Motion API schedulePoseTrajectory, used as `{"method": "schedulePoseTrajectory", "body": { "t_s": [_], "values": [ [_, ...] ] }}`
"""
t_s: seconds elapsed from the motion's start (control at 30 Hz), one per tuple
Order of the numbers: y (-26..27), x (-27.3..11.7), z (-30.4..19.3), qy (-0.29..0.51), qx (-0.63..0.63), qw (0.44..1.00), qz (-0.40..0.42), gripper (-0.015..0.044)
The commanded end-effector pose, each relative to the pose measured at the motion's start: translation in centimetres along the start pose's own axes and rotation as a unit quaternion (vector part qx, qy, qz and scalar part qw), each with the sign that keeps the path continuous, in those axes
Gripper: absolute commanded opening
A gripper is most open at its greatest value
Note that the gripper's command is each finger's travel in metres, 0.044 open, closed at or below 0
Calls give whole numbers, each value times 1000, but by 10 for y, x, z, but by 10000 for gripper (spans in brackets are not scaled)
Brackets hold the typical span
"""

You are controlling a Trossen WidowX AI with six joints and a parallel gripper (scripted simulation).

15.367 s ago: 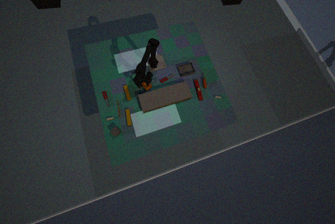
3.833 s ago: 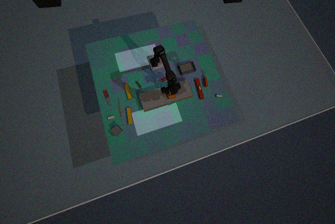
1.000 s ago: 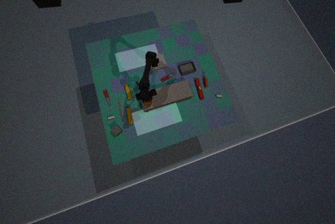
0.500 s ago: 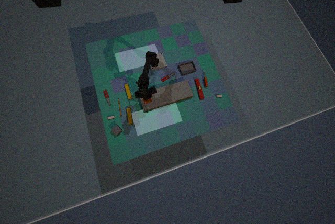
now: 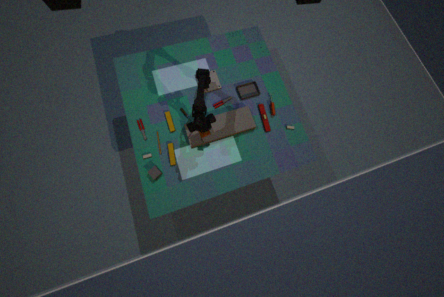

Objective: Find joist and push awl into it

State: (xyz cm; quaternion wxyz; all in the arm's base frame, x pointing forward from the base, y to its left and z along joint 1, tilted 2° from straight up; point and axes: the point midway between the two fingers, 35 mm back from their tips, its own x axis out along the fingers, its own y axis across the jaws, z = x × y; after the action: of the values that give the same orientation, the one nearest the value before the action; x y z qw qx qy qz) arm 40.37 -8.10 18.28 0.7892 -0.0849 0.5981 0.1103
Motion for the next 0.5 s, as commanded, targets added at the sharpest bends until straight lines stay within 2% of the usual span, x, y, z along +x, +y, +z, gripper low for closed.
{"method": "schedulePoseTrajectory", "body": {
  "t_s": [0.0,0.47],
  "values": [
    [30,-1,12,-8,-38,999,8,0],
    [128,7,30,-11,-151,987,43,0]
  ]
}}
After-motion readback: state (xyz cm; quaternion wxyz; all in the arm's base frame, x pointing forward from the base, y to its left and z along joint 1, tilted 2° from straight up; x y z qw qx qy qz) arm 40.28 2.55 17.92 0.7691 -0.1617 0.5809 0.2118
